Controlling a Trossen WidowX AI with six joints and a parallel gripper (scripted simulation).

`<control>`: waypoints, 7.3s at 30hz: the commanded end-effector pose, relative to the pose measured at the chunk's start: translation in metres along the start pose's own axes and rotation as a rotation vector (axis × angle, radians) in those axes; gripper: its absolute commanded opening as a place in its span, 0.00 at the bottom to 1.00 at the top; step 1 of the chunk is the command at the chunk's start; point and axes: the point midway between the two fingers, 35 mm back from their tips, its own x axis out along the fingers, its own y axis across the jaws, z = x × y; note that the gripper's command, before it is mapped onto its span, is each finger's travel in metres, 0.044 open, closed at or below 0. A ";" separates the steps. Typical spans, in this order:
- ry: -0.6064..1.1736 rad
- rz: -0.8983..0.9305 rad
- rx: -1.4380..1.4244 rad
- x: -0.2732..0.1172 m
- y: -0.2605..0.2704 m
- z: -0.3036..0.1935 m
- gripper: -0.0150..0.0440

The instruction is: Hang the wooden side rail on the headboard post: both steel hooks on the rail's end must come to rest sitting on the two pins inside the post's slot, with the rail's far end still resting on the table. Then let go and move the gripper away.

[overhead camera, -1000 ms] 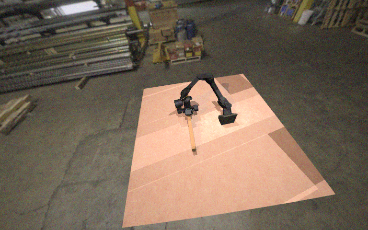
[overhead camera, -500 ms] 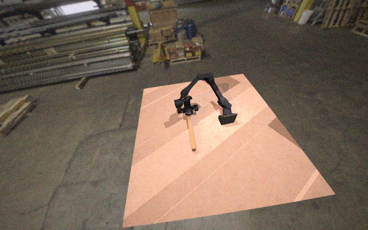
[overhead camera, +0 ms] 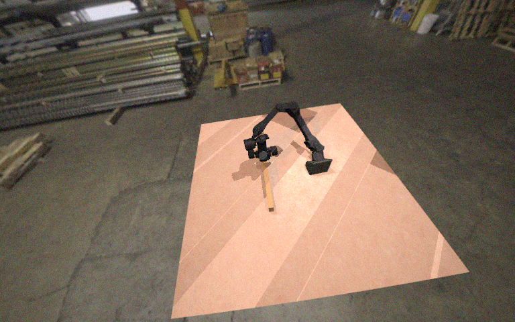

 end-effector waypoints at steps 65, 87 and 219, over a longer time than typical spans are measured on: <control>0.002 -0.005 -0.003 -0.002 -0.001 -0.008 0.25; 0.002 -0.005 -0.003 -0.002 -0.001 -0.010 0.25; 0.001 -0.008 -0.013 -0.030 0.000 0.017 1.00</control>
